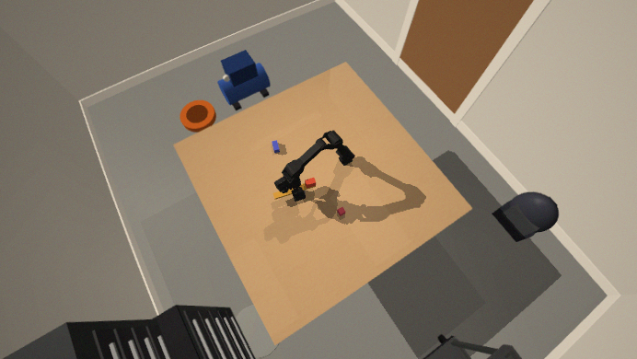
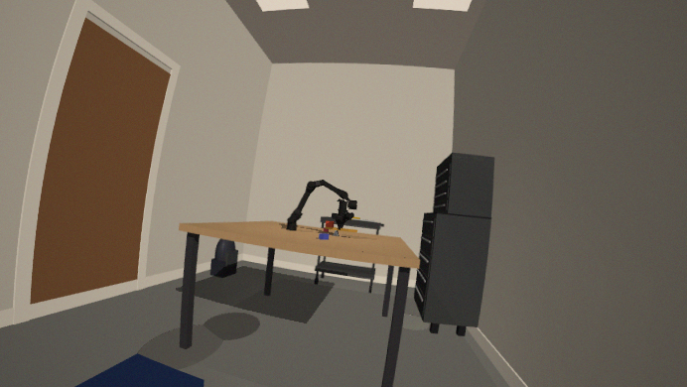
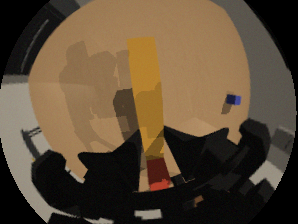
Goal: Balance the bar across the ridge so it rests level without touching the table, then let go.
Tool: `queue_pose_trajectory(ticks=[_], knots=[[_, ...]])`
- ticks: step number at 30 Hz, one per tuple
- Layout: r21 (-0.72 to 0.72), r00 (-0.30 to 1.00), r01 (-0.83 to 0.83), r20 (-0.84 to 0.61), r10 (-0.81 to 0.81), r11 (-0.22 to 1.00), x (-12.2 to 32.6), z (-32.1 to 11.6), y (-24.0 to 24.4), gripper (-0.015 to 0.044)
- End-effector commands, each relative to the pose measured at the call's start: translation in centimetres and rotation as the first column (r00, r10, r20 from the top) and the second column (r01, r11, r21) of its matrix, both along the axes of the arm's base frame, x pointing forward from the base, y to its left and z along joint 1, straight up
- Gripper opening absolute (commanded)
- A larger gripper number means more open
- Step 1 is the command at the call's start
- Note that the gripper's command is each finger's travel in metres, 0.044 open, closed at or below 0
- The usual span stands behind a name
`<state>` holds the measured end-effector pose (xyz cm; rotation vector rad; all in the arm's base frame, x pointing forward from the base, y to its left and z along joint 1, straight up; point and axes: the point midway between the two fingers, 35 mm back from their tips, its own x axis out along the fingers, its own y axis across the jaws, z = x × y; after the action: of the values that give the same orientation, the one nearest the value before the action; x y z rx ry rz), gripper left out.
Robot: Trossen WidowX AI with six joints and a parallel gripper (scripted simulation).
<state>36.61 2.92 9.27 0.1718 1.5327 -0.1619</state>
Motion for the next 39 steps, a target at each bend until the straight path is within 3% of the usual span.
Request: queue_pose_trajectory(ticks=[1,39], knots=[[0.000,1.000,0.001,-0.001,-0.001,1.000,0.03,-0.25,0.00,0.0000],[0.000,1.000,0.000,0.001,0.000,1.000,0.07,-0.04,-0.01,0.0000]])
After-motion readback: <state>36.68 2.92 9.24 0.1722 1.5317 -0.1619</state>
